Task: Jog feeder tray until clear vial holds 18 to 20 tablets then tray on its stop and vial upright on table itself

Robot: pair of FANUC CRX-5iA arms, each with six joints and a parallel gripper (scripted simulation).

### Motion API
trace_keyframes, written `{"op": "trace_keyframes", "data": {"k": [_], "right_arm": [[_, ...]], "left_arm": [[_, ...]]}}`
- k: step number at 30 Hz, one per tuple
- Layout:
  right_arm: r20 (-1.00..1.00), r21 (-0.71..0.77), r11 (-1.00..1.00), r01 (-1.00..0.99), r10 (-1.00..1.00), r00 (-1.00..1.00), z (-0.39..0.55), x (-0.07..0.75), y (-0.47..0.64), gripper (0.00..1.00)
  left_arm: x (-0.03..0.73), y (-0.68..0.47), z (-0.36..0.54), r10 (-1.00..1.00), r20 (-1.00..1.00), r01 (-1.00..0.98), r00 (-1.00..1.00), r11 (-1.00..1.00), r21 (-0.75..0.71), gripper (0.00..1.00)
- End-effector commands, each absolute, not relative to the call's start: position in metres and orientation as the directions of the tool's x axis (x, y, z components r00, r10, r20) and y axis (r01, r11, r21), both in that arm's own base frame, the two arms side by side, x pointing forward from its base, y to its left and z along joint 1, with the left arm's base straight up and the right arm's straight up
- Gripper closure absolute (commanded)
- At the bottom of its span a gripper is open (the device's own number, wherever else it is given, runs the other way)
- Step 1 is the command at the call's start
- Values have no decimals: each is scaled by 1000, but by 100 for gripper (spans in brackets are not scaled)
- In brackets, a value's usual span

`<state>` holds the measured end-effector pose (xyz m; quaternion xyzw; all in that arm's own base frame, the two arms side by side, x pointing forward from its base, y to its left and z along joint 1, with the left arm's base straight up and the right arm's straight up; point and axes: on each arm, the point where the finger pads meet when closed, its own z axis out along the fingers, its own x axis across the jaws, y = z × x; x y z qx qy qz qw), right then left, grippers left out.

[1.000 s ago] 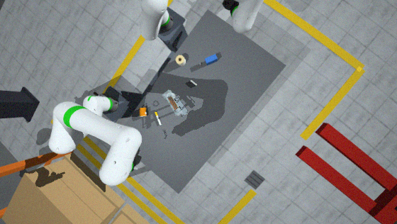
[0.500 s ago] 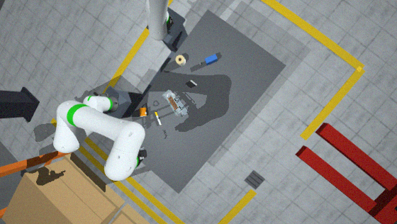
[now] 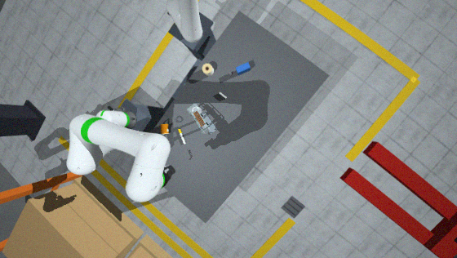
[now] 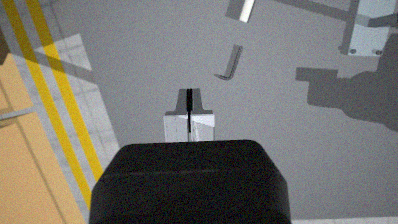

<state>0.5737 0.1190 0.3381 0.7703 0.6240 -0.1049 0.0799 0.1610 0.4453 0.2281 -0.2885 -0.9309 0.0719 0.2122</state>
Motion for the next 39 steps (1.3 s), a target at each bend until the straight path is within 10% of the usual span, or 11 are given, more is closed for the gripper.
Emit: {"op": "trace_keyframes", "data": {"k": [1, 39], "right_arm": [[-243, -47, -51, 998, 969, 38, 338, 576, 128, 100], [-15, -129, 967, 221, 221, -975, 322, 605, 219, 100]], "left_arm": [[125, 454, 238, 463, 268, 420, -845, 885, -202, 0], [5, 475, 290, 11, 0, 11, -1000, 1000, 0, 0]]}}
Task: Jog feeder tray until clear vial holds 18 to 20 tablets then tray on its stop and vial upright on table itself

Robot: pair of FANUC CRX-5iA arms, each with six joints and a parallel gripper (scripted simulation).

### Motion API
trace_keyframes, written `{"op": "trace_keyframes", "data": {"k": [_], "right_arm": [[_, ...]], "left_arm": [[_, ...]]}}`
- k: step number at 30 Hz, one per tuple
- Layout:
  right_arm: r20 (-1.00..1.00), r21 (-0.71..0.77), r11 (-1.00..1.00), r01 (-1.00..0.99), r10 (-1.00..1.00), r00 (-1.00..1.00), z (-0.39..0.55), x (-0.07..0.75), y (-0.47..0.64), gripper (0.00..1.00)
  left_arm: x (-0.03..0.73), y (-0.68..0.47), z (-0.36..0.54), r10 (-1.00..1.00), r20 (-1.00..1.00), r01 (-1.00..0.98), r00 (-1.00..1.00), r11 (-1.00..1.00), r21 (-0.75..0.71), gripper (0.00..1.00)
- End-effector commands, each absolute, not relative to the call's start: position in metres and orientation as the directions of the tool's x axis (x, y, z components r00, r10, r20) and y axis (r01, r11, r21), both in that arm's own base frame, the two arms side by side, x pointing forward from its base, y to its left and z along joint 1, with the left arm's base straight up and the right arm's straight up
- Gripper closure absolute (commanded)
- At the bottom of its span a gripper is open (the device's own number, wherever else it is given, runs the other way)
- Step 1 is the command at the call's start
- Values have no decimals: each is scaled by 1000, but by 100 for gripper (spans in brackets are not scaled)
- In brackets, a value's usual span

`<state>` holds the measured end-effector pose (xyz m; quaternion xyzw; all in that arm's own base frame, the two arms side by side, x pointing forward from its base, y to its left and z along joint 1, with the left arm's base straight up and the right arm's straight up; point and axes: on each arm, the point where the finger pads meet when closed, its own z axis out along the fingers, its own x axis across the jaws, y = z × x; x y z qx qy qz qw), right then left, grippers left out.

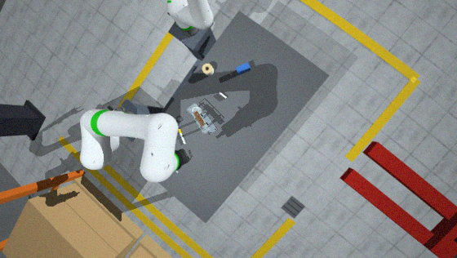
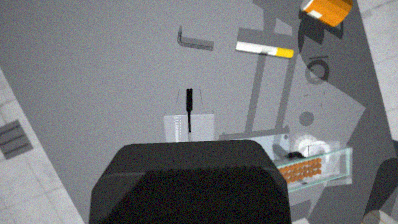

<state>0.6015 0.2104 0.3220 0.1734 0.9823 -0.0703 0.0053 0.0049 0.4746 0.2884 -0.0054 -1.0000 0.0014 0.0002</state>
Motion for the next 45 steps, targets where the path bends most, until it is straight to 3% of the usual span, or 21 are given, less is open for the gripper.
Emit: {"op": "trace_keyframes", "data": {"k": [1, 13, 24, 36, 45], "right_arm": [[-10, -126, 975, 183, 183, -983, 321, 605, 222, 100], [27, -86, 967, -242, -240, -970, 315, 615, 259, 100], [34, -42, 787, -616, -615, -788, 309, 620, 300, 100], [15, -10, 464, -886, -886, -464, 303, 621, 345, 100], [2, -3, 301, -954, -954, -301, 301, 620, 364, 100]], "left_arm": [[5, 475, 290, 11, 0, 11, -1000, 1000, 0, 0], [5, 475, 290, 11, 0, 11, -1000, 1000, 0, 0], [5, 475, 290, 11, 0, 11, -1000, 1000, 0, 0], [5, 475, 290, 11, 0, 11, -1000, 1000, 0, 0], [5, 475, 290, 11, 0, 11, -1000, 1000, 0, 0]]}}
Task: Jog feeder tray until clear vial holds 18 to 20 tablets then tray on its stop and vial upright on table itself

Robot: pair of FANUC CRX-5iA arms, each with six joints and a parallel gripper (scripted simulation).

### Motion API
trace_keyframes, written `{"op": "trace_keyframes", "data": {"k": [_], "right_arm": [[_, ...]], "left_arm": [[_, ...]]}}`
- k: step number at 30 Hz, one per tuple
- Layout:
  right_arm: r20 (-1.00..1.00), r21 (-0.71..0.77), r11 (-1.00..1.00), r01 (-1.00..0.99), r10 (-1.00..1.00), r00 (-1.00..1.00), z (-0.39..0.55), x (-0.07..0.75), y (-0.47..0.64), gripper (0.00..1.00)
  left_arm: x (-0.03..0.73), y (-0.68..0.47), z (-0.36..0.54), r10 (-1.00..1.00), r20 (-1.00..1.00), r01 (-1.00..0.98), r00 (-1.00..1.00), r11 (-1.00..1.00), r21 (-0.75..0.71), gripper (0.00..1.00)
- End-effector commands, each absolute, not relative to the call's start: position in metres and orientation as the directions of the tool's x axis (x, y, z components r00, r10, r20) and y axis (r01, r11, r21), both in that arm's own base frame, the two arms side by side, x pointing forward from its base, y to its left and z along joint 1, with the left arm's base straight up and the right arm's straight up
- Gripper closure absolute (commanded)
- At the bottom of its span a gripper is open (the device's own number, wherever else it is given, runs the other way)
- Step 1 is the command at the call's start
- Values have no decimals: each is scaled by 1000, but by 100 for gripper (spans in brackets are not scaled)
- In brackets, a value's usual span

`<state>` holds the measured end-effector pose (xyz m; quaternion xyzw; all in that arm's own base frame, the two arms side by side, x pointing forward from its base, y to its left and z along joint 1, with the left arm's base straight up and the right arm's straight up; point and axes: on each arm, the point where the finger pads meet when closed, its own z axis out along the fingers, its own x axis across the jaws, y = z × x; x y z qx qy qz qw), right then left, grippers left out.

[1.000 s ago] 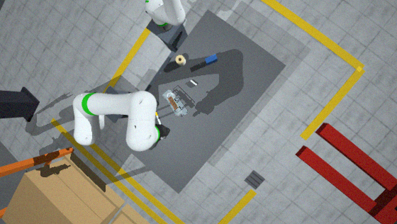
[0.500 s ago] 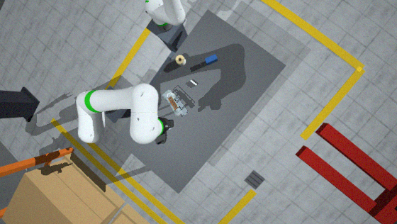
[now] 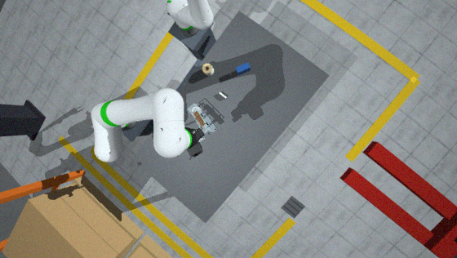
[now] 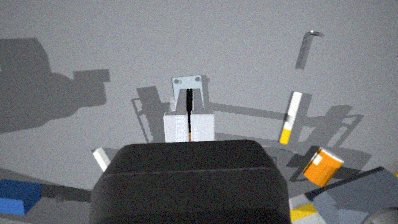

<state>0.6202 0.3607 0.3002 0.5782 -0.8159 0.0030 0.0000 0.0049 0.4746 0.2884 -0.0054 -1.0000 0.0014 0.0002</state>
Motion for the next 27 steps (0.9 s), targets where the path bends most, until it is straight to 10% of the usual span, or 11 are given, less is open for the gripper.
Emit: {"op": "trace_keyframes", "data": {"k": [1, 27], "right_arm": [[1, -2, 289, -957, -957, -289, 301, 620, 365, 100], [-1, -1, 260, -966, -966, -260, 267, 620, 369, 100]], "left_arm": [[5, 475, 290, 11, 0, 11, -1000, 1000, 0, 0], [5, 475, 290, 11, 0, 11, -1000, 1000, 0, 0]]}}
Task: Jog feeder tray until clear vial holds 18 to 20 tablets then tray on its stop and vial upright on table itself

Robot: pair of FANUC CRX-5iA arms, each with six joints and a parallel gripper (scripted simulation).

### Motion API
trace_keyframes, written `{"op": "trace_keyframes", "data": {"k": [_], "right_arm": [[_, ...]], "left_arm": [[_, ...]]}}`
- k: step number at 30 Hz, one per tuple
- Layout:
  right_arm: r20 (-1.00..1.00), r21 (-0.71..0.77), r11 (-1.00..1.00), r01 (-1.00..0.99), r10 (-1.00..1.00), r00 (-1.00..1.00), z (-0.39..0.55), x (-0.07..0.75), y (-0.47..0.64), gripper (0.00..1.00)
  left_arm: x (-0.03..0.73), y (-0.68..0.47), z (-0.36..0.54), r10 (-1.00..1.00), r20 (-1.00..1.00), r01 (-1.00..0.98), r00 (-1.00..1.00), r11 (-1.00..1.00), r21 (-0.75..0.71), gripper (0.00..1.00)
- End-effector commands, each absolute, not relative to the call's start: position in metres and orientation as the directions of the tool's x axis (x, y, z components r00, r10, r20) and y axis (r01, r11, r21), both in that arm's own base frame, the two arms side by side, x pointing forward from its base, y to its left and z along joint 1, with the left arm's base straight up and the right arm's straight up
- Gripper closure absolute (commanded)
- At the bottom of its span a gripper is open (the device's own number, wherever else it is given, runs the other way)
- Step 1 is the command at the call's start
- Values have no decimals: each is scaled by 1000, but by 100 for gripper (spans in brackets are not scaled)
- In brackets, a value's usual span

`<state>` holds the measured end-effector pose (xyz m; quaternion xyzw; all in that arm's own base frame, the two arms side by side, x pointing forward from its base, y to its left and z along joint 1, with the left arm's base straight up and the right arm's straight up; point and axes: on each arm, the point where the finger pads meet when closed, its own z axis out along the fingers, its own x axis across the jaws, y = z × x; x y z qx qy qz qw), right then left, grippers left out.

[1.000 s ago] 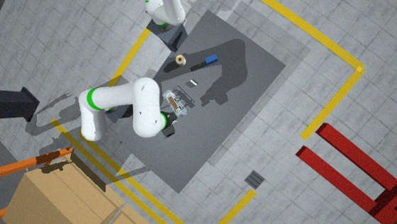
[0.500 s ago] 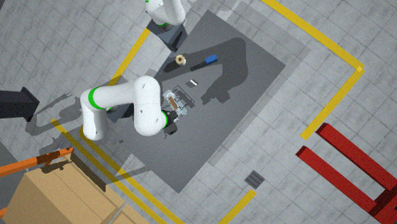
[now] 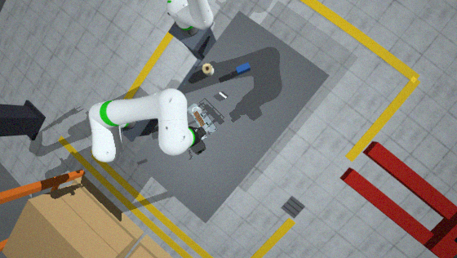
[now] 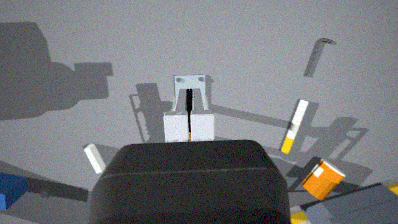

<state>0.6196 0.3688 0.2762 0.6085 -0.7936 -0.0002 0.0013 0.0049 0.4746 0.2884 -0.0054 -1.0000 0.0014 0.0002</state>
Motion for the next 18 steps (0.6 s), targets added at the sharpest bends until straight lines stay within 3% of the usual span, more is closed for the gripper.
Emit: {"op": "trace_keyframes", "data": {"k": [1, 18], "right_arm": [[-1, -1, 260, -966, -966, -260, 262, 620, 369, 100], [-1, -2, 260, -966, -966, -260, 191, 621, 369, 100]], "left_arm": [[5, 475, 290, 11, 0, 11, -1000, 1000, 0, 0], [5, 475, 290, 11, 0, 11, -1000, 1000, 0, 0]]}}
